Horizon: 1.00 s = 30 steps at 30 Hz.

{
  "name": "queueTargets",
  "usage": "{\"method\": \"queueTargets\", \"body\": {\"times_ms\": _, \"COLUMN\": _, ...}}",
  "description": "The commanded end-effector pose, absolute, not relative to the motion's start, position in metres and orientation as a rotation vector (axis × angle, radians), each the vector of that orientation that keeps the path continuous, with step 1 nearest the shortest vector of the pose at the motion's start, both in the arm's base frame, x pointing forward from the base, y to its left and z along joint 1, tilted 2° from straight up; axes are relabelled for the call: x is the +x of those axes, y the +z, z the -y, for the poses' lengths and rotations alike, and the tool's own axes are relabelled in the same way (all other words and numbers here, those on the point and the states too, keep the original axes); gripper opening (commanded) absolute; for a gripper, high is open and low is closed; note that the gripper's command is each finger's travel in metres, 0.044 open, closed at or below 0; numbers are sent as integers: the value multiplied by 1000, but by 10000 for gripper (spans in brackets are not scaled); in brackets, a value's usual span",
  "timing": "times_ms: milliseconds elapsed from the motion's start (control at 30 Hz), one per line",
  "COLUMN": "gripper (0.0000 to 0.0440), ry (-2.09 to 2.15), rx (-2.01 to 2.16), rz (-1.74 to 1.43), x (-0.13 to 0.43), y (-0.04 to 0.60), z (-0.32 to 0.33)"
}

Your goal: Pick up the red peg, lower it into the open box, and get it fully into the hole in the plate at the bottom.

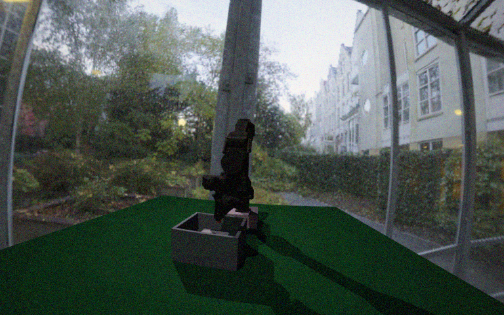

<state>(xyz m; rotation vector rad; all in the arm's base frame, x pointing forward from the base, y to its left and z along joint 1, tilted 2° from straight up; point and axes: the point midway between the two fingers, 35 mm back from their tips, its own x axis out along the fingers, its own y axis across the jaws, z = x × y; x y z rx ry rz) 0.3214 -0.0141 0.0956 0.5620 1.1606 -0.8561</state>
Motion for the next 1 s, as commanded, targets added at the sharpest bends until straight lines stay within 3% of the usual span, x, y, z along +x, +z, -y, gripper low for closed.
{"method": "queueTargets", "body": {"times_ms": 0, "gripper": 1, "ry": -826, "rx": 553, "rz": -1191, "x": 329, "y": 85, "z": 24}}
{"method": "queueTargets", "body": {"times_ms": 300, "gripper": 17, "ry": -741, "rx": 524, "rz": -1272, "x": 334, "y": 58, "z": 32}}
{"method": "queueTargets", "body": {"times_ms": 500, "gripper": 154, "ry": -706, "rx": 520, "rz": -1327, "x": 334, "y": 42, "z": 34}}
{"method": "queueTargets", "body": {"times_ms": 600, "gripper": 171, "ry": -685, "rx": 515, "rz": -1336, "x": 339, "y": 43, "z": 37}}
{"method": "queueTargets", "body": {"times_ms": 967, "gripper": 440, "ry": -621, "rx": 562, "rz": -1349, "x": 372, "y": 62, "z": 40}}
